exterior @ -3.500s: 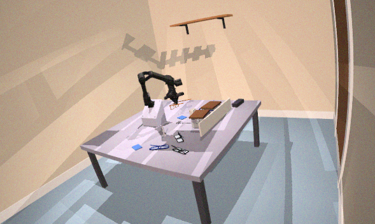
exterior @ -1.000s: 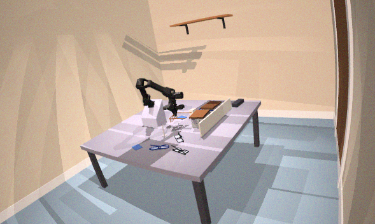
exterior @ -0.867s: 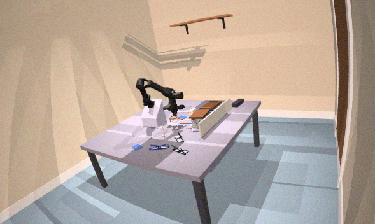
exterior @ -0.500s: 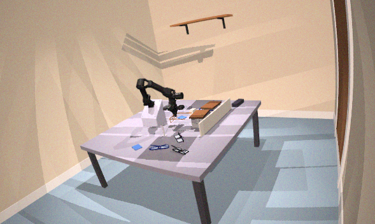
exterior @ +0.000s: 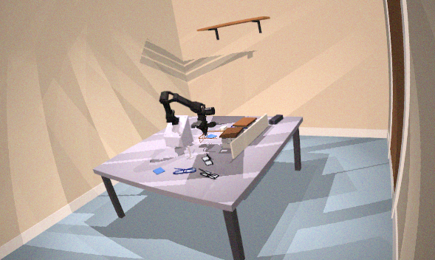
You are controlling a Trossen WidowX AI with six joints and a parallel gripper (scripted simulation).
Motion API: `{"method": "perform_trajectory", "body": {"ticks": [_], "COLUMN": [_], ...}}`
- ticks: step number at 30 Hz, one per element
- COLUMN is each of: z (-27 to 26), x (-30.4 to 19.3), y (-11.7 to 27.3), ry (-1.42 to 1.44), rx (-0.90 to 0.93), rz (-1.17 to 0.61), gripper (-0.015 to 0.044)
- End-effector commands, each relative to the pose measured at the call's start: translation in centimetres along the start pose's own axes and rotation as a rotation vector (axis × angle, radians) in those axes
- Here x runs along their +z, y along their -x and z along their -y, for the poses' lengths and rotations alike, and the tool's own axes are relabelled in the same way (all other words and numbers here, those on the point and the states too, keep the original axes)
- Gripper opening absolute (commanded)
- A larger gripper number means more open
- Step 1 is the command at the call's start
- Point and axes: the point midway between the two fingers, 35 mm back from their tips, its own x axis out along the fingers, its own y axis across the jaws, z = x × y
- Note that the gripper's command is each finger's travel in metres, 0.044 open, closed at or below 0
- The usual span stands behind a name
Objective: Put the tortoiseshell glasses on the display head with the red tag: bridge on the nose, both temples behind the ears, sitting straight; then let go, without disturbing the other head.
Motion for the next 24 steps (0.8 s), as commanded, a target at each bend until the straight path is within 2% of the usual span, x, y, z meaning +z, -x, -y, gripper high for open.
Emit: {"method": "perform_trajectory", "body": {"ticks": [1,24], "z": [-0.8,-4.1], "x": [0.0,0.0], "y": [0.0,0.0], "ry": [0.005,0.003], "rx": [0.001,0.003], "rz": [0.006,0.006], "gripper": [0.0,0.0]}}
